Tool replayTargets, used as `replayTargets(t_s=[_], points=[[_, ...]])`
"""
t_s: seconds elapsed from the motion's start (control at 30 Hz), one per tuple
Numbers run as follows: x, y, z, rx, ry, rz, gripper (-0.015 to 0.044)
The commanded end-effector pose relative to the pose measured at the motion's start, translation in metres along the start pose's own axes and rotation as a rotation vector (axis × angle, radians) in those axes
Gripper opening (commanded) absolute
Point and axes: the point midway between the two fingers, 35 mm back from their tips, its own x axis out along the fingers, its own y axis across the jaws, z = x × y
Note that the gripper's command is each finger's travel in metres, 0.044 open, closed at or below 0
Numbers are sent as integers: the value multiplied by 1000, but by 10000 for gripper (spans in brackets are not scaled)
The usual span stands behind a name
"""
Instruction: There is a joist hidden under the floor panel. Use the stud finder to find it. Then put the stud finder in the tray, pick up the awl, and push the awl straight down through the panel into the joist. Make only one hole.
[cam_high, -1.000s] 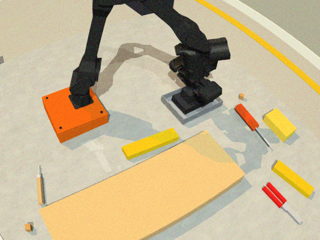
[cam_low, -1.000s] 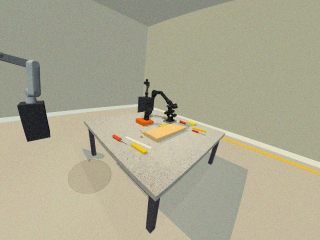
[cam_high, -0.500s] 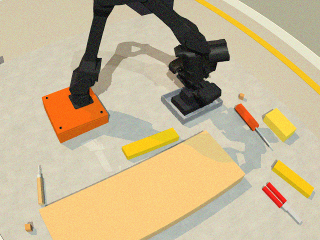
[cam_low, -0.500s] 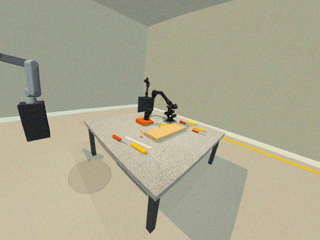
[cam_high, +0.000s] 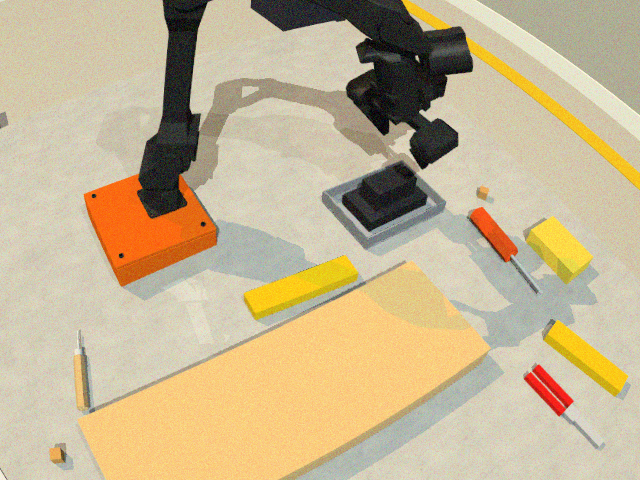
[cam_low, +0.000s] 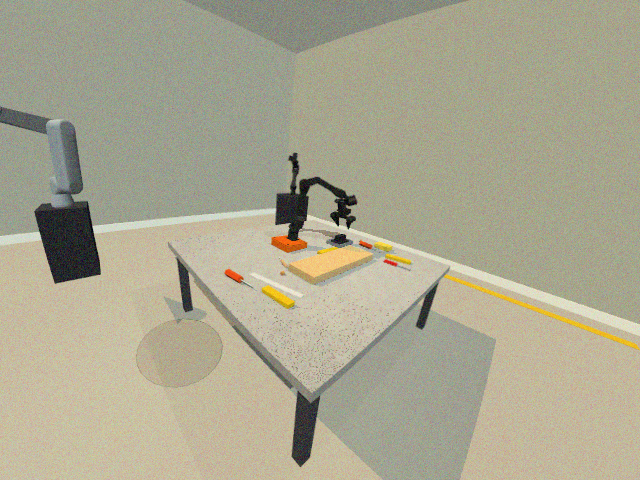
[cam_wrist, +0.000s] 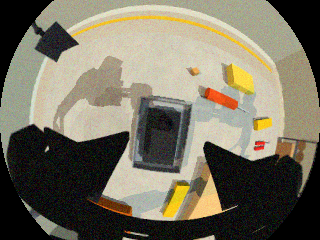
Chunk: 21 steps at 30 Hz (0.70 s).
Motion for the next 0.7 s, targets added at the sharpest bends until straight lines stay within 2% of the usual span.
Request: replayTargets(t_s=[0.0, 0.37, 0.67], points=[[5, -6, -8, 8, 13, 1, 440], [-13, -137, -131, 478, 127, -132, 440], [-44, -192, -268, 914, 207, -223, 440]])
